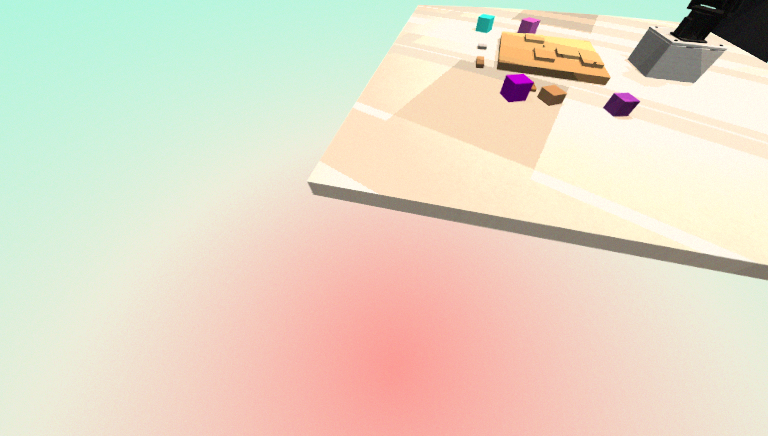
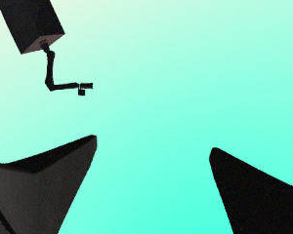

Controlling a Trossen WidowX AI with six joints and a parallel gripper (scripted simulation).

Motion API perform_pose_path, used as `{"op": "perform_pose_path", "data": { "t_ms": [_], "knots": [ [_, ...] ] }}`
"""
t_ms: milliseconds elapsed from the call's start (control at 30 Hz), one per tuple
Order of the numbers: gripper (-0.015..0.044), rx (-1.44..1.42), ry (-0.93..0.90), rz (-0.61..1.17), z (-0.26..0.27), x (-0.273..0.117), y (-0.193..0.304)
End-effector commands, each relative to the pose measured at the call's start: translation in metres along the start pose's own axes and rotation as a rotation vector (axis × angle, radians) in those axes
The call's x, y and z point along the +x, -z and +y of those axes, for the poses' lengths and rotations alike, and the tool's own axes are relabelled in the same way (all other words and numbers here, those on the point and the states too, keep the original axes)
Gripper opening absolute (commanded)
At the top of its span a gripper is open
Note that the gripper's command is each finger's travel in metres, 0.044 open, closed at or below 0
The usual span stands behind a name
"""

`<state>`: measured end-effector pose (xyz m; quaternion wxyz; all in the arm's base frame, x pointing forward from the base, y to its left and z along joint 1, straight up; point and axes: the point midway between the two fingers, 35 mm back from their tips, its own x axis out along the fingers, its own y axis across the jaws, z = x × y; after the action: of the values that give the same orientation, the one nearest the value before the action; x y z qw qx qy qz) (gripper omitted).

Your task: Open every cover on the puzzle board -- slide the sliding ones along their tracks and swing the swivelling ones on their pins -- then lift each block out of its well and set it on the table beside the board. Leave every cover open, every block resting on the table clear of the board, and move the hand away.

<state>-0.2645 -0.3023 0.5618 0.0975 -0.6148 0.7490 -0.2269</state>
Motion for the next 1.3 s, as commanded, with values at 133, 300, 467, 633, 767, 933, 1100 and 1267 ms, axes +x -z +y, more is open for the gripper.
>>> {"op": "perform_pose_path", "data": {
  "t_ms": [133,300,467,633,767,933,1100,1267],
  "knots": [
    [0.0269,-0.016,0.009,0.016,-0.009,-0.003,0.003],
    [0.0138,-0.038,0.022,0.039,-0.021,-0.009,0.008],
    [0.0006,-0.059,0.039,0.059,-0.026,-0.011,0.012],
    [0.0000,-0.084,0.059,0.083,-0.032,-0.013,0.016],
    [0.0000,-0.129,0.063,0.125,-0.040,-0.022,0.026],
    [0.0000,-0.193,0.069,0.183,-0.053,-0.035,0.040],
    [0.0000,-0.218,0.051,0.223,-0.053,-0.042,0.048],
    [0.0000,-0.233,0.027,0.259,-0.050,-0.048,0.054]
  ]
}}
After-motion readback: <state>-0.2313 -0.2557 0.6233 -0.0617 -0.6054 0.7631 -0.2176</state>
